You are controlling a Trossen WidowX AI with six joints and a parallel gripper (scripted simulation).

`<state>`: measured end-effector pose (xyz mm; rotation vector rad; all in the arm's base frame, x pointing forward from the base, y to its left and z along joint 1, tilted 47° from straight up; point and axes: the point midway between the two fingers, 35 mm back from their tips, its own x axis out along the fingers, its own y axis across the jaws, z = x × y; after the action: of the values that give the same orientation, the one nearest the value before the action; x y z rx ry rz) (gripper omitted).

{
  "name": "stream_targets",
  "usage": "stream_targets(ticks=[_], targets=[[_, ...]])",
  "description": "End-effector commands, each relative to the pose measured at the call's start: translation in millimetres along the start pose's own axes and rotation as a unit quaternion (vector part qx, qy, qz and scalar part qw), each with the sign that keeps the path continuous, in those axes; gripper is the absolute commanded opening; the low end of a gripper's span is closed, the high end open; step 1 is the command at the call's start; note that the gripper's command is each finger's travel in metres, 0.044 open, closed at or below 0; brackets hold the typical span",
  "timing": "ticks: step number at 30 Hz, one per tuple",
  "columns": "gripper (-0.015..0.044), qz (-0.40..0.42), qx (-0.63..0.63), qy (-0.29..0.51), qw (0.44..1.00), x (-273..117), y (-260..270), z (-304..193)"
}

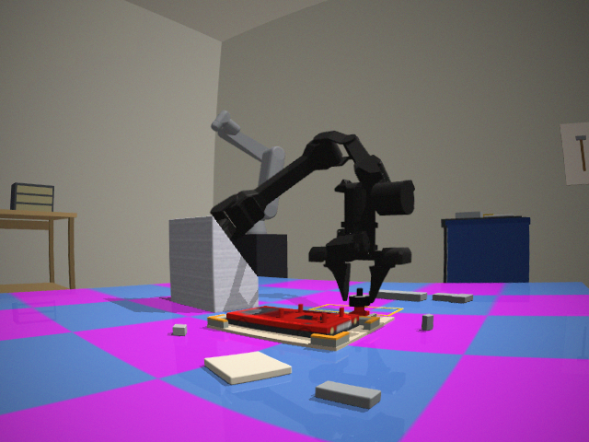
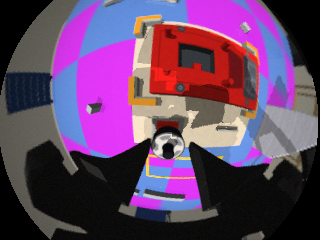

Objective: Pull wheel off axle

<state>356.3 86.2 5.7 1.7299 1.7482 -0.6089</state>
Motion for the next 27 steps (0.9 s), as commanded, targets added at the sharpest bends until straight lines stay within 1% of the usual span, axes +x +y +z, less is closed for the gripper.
stream_targets(ticks=[1,11,17,18,27], targets=[[0.0233,0.001,0.000,0.000,1.000,-1.2,0.2,0.8],[0.0167,0.001,0.000,0.000,1.000,-1.2,0.2,0.8],[0.0009,0.001,0.000,0.000,1.000,-2.4,0.3,0.8],[0.0000,0.002,0.000,0.000,1.000,-2.7,0.3,0.8],[0.0000,0.002,0.000,0.000,1.000,-5.6,0.4,0.9]])
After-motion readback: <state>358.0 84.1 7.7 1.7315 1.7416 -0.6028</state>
